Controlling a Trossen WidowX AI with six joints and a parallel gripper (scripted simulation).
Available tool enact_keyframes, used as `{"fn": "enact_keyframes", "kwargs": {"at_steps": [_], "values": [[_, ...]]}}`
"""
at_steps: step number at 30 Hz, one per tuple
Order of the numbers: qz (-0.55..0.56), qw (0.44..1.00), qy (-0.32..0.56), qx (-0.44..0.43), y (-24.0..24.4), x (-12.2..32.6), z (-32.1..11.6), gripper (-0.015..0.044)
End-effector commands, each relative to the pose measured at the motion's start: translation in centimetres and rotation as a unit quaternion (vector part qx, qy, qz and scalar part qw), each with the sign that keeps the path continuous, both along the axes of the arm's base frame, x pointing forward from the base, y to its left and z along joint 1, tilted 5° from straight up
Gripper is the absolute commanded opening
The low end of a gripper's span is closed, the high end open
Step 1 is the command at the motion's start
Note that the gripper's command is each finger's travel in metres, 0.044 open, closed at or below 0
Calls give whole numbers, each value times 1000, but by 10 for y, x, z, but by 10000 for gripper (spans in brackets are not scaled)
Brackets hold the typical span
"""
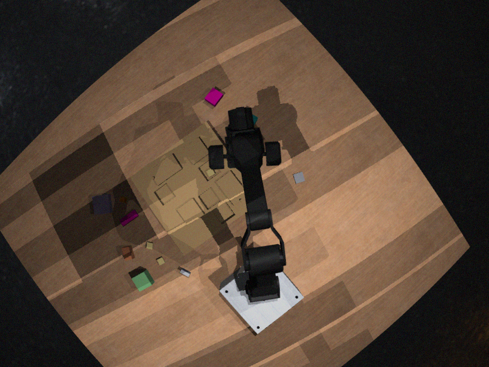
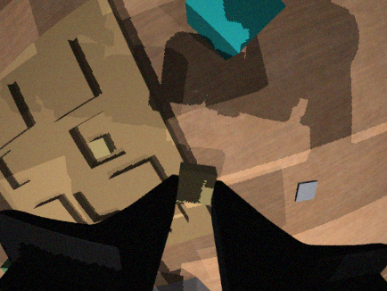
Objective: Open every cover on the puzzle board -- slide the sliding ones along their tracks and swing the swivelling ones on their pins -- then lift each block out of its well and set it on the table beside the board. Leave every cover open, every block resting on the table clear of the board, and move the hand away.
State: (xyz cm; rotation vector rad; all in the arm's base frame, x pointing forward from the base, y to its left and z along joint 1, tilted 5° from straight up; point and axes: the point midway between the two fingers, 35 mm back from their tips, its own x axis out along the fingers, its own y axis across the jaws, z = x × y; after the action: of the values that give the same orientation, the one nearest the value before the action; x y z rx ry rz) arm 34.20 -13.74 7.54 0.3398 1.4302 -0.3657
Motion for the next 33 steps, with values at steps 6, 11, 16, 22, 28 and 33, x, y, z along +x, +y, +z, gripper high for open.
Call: {"fn": "enact_keyframes", "kwargs": {"at_steps": [6, 11, 16, 22, 28, 33], "values": [[1, 1000, -2, -1, -29, -17, 0, 80], [1, 1000, -2, -2, -45, -28, 0, 80], [1, 1000, -2, -3, -58, -38, 0, 80], [1, 1000, -2, -3, -59, -36, -7, 80], [1, 1000, -2, -3, -60, -34, -16, 80], [1, 1000, -2, -3, -61, -32, -25, 80]]}}
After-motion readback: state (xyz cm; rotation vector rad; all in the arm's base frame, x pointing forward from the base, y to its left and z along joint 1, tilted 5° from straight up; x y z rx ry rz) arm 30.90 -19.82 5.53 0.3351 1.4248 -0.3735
